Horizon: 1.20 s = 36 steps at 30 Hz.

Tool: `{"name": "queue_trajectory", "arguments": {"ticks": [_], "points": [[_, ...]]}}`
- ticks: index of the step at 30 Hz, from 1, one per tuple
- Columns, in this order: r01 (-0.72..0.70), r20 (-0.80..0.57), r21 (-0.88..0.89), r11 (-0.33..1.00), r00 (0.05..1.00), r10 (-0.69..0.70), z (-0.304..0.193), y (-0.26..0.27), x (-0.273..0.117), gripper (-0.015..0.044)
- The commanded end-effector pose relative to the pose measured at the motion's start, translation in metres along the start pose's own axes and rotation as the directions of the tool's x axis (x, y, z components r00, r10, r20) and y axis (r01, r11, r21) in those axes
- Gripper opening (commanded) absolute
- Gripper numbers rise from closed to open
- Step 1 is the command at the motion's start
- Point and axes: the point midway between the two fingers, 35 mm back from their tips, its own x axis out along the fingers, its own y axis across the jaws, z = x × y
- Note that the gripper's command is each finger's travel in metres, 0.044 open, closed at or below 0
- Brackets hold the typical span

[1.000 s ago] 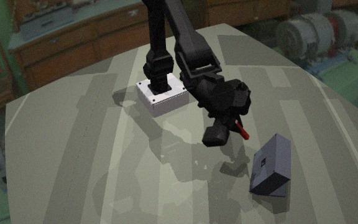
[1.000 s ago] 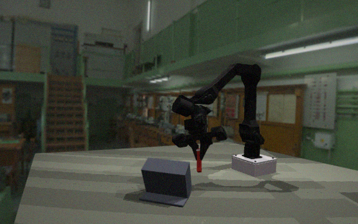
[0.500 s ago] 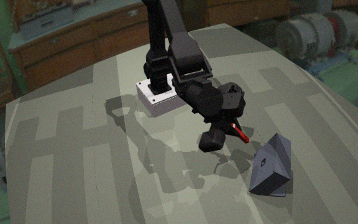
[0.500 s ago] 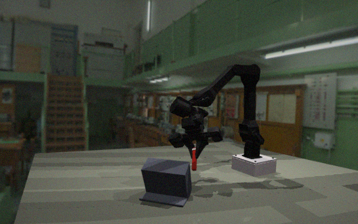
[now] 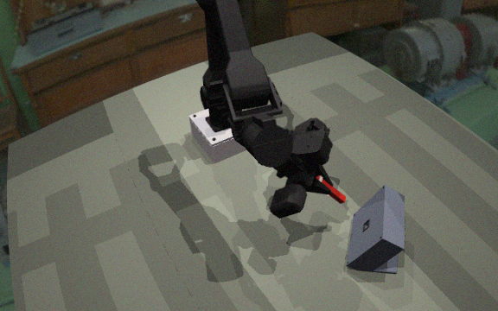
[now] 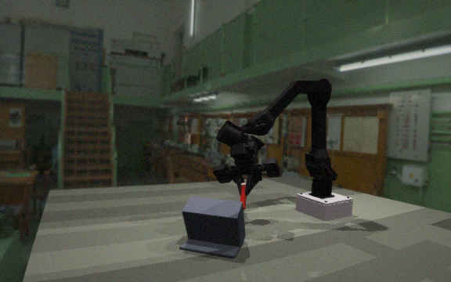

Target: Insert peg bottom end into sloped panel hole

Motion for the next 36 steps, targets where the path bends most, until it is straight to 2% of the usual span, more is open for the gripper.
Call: {"name": "queue_trajectory", "arguments": {"ticks": [1, 36], "points": [[-0.002, 0.026, -0.013, 1.0, 1.0, 0.002, -0.003, -0.003, -0.002, 0.0], [0.06, 0.224, -0.137, 0.989, 0.974, -0.028, -0.009, -0.03, -0.025, 0.0]]}}
